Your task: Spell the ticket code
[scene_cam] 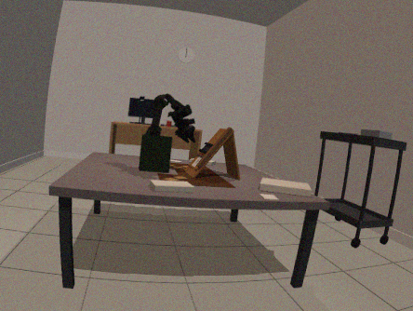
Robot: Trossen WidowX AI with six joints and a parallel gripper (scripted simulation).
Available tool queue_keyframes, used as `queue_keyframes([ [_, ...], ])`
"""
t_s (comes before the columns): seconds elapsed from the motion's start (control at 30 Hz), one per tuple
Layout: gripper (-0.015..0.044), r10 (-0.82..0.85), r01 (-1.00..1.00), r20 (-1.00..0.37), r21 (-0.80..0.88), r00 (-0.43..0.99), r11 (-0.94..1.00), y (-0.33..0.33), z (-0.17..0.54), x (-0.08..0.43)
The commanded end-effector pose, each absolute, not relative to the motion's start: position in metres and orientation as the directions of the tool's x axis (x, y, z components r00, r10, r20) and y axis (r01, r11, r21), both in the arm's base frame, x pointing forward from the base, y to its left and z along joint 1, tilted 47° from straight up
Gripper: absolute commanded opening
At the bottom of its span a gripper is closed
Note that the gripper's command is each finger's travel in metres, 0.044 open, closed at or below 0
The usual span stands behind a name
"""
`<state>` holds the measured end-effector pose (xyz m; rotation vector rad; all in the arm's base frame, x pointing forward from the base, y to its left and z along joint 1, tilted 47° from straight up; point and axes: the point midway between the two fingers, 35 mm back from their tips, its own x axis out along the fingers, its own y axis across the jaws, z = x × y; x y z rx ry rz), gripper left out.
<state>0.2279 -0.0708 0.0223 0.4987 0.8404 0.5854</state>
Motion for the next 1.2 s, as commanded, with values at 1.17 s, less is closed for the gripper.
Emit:
queue_keyframes([
  [1.17,0.044,0.665,-0.821,-0.482,-0.372,0.57,0.434,-0.147,0.099,0.231],
])
